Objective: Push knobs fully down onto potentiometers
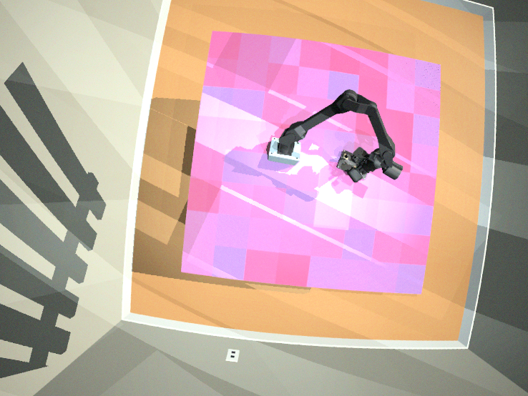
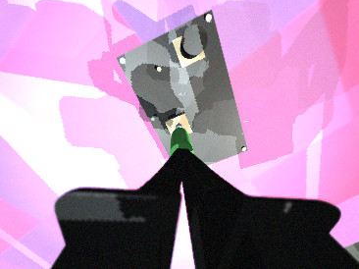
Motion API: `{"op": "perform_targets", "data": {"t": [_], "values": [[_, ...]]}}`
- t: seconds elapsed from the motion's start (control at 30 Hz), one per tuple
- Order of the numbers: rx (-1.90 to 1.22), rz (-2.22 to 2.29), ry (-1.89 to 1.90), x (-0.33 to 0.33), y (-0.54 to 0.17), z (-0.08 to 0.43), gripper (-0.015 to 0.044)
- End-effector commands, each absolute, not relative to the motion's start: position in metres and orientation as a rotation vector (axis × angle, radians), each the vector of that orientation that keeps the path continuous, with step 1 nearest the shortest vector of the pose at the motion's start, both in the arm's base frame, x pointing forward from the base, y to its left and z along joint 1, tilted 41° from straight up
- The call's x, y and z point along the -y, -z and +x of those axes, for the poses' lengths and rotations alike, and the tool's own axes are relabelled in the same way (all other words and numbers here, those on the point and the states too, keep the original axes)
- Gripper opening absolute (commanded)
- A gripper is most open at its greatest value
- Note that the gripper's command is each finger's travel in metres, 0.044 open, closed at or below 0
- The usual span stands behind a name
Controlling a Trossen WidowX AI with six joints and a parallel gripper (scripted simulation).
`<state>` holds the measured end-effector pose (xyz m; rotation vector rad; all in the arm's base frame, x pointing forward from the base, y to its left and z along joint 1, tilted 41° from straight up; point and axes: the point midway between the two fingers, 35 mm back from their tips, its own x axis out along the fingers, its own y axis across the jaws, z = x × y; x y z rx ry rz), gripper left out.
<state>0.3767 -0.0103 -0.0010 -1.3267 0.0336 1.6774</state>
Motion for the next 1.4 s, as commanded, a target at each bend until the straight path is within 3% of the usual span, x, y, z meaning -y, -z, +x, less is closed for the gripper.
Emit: {"op": "perform_targets", "data": {"t": [0.0,1.37], "values": [[-0.033,-1.321,-1.675,0.0075,0.0028,0.3769,0.0000],[-0.032,-1.320,-1.675,0.0000,0.0114,0.3775,0.0000]]}}
